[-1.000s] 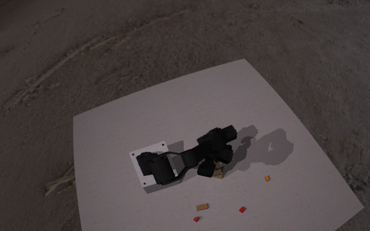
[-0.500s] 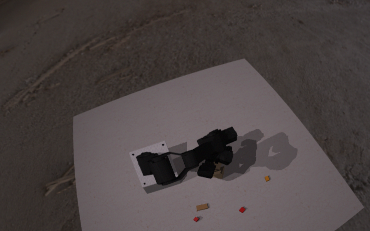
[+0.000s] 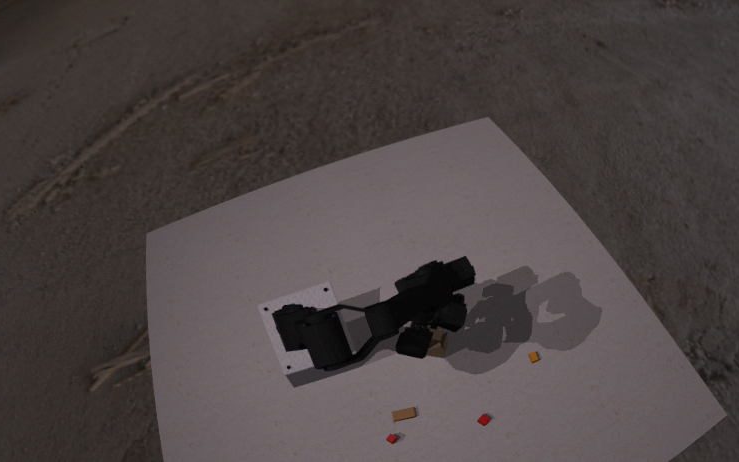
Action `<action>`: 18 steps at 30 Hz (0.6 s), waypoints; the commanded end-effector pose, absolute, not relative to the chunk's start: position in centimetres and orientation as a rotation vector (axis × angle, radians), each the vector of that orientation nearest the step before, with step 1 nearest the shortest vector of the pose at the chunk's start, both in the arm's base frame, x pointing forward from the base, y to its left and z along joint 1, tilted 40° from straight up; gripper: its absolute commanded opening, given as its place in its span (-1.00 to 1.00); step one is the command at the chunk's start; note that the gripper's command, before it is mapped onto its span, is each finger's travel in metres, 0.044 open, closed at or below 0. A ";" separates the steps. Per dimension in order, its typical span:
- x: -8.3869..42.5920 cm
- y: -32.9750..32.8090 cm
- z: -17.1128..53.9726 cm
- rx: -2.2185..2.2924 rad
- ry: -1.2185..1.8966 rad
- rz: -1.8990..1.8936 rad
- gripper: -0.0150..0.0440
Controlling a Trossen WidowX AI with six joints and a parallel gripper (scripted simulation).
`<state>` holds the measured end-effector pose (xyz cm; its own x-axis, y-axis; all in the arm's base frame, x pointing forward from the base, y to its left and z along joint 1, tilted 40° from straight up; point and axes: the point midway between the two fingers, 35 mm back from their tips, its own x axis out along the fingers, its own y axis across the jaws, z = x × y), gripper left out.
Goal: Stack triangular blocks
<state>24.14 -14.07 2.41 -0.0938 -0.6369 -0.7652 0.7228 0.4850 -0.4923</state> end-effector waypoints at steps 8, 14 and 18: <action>24.2 -14.7 2.1 0.084 1.213 -1.142 -0.49; 24.3 -15.1 1.8 0.084 1.213 -1.142 -0.49; 24.3 -15.3 1.7 0.084 1.213 -1.142 -0.49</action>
